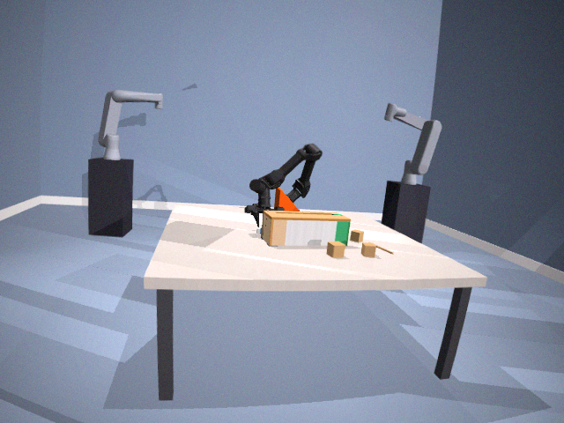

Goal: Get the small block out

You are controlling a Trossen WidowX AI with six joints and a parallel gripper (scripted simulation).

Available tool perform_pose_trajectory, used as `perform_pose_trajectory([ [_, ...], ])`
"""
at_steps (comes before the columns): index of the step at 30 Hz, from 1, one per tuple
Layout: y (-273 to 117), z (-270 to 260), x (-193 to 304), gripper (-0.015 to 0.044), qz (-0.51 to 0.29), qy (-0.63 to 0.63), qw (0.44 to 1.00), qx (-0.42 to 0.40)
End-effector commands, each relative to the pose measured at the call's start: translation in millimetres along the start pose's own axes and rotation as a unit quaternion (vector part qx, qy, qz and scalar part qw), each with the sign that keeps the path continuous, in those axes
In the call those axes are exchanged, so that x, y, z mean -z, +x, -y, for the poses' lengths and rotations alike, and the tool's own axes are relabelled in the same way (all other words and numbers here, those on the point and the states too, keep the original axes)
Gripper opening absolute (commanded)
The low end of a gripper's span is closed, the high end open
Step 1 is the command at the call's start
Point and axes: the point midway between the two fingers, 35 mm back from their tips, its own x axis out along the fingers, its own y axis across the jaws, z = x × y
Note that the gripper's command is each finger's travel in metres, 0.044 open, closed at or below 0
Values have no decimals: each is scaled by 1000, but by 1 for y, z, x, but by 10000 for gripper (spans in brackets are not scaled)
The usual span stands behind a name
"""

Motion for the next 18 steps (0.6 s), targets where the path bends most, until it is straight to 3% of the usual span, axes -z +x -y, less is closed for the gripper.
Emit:
perform_pose_trajectory([
  [1,7,3,-6,285,2,7,1000,5],
  [17,27,5,-16,285,1,9,1000,7],
  [18,27,5,-16,259,1,9,1000,7],
])
